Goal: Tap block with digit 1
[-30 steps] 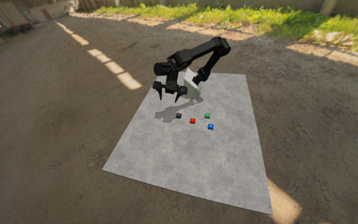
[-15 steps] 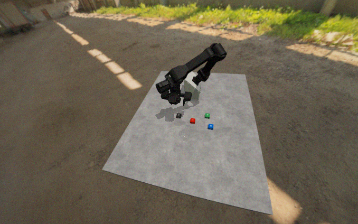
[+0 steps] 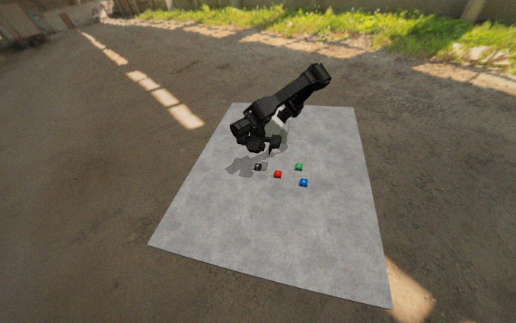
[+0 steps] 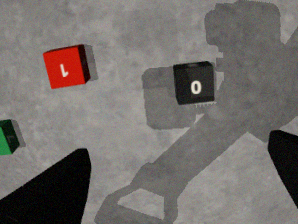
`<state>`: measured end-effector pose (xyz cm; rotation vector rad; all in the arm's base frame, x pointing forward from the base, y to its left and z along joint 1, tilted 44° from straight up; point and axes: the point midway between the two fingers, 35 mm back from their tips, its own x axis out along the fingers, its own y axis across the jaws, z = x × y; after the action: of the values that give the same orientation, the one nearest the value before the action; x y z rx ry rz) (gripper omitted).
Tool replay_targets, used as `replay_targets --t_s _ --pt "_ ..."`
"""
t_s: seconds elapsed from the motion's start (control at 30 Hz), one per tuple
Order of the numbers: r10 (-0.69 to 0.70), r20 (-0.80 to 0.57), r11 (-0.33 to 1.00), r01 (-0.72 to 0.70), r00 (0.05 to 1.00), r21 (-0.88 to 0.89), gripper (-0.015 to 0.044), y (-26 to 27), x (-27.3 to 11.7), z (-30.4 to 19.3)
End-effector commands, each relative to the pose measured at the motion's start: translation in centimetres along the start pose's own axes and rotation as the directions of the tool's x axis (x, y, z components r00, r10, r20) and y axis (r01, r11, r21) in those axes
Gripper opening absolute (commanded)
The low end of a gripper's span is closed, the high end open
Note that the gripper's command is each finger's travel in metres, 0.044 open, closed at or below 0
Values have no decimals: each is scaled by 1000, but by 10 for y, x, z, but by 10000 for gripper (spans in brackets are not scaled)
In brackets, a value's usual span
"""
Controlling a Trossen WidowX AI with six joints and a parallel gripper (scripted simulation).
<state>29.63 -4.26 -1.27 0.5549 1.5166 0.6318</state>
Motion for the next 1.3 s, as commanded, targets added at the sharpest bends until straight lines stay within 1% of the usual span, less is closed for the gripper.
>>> replay_targets --t_s 0.0,0.07,0.87,0.93,1.03,1.07,1.27 --pt "5 -1 999 -5 1000 -31 400 65 1 19" --pt "9 -2 999 -9 1000 -32 400 80 1 21" --pt "9 -2 999 -9 1000 -32 400 80 1 21" --pt "7 -1 999 -7 1000 -32 348 79 15 22" --pt "10 -1 999 -10 1000 -32 269 80 70 22" --pt "11 -1 999 -11 1000 -32 242 81 79 21" --pt "12 -1 999 -12 1000 -32 85 81 82 20"
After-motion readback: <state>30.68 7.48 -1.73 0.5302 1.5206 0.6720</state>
